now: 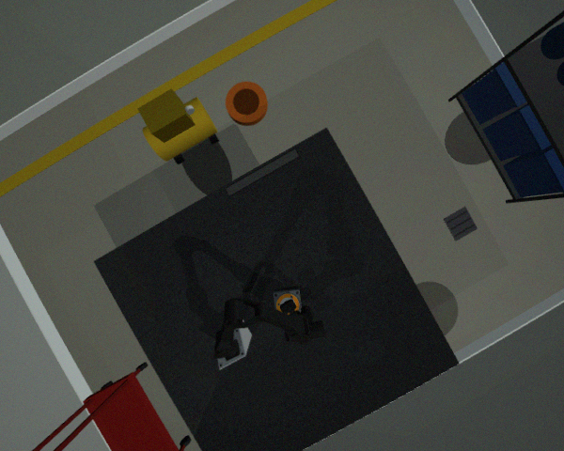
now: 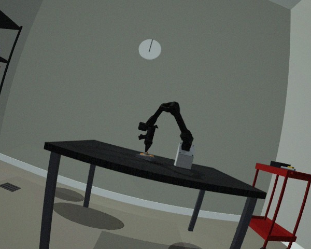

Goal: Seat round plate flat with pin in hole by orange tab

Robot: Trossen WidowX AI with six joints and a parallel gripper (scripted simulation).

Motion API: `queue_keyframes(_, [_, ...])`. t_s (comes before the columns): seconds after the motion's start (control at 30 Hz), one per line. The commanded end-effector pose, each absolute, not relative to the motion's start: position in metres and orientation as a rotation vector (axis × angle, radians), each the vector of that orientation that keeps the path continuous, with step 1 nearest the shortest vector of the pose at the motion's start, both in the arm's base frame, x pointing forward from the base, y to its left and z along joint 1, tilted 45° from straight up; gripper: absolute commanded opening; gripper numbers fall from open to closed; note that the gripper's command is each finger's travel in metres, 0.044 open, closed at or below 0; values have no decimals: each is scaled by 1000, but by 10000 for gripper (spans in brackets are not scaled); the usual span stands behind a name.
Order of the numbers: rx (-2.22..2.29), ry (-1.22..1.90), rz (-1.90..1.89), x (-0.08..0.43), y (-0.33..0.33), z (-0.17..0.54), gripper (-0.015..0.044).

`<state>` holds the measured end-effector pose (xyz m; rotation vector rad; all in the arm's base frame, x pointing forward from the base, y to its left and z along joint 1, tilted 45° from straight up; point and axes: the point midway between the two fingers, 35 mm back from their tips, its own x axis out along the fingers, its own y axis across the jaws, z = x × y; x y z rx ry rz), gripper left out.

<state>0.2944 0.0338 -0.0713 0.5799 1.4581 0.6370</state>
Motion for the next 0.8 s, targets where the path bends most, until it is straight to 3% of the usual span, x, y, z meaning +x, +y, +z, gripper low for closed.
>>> queue_keyframes(0.0, [579, 1473, 638, 287, 34, -73, 0])
queue_keyframes(0.77, [579, 1474, 637, 279, 33, -73, 0])
